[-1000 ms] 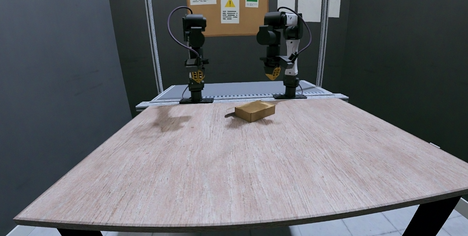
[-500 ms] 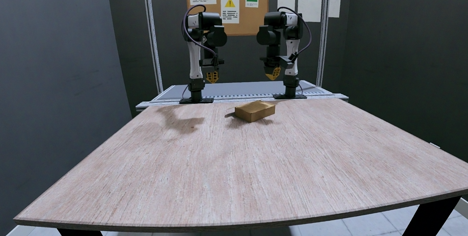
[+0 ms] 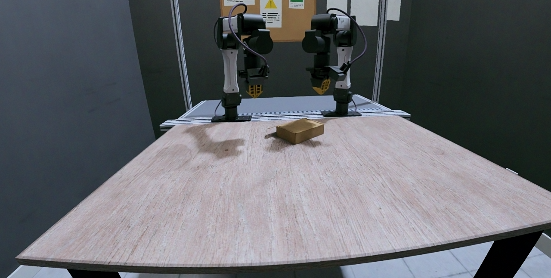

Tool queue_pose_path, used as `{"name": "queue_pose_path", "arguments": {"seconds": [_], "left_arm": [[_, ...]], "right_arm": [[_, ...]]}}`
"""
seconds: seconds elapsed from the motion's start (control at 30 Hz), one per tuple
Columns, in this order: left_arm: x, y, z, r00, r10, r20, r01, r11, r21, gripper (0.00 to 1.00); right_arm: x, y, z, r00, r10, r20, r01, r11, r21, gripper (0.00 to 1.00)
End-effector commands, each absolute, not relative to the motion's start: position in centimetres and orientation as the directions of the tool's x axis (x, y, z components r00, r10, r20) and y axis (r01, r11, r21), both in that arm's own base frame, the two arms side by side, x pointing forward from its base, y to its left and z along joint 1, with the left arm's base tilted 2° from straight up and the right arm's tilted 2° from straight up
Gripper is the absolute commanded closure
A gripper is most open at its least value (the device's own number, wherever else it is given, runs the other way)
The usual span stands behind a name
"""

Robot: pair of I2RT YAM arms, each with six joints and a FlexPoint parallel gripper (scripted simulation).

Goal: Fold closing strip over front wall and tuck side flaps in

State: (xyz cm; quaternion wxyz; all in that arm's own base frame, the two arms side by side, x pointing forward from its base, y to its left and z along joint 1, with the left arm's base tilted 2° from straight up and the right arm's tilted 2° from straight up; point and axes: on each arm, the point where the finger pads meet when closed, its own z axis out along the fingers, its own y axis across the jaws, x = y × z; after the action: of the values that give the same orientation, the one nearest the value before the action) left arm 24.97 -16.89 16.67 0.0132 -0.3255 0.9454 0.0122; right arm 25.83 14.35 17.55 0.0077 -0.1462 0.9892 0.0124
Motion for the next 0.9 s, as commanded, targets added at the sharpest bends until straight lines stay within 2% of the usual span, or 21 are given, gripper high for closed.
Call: {"name": "queue_pose_path", "arguments": {"seconds": [0.0, 0.3, 0.87], "left_arm": [[24.9, -17.0, 17.0, -0.786, -0.618, -0.034, -0.618, 0.786, 0.006, 1.0], [24.9, -17.0, 17.0, -0.786, -0.618, -0.034, -0.618, 0.786, 0.006, 1.0], [21.5, -14.6, 11.8, -0.784, -0.62, -0.032, -0.621, 0.784, -0.006, 1.0]], "right_arm": [[26.1, 14.1, 17.9, -0.92, -0.391, -0.028, -0.391, 0.92, 0.017, 1.0], [26.3, 14.2, 17.7, -0.804, -0.594, -0.017, -0.594, 0.804, 0.008, 1.0], [26.0, 14.3, 17.9, -0.806, -0.591, -0.036, -0.591, 0.806, 0.01, 1.0]]}}
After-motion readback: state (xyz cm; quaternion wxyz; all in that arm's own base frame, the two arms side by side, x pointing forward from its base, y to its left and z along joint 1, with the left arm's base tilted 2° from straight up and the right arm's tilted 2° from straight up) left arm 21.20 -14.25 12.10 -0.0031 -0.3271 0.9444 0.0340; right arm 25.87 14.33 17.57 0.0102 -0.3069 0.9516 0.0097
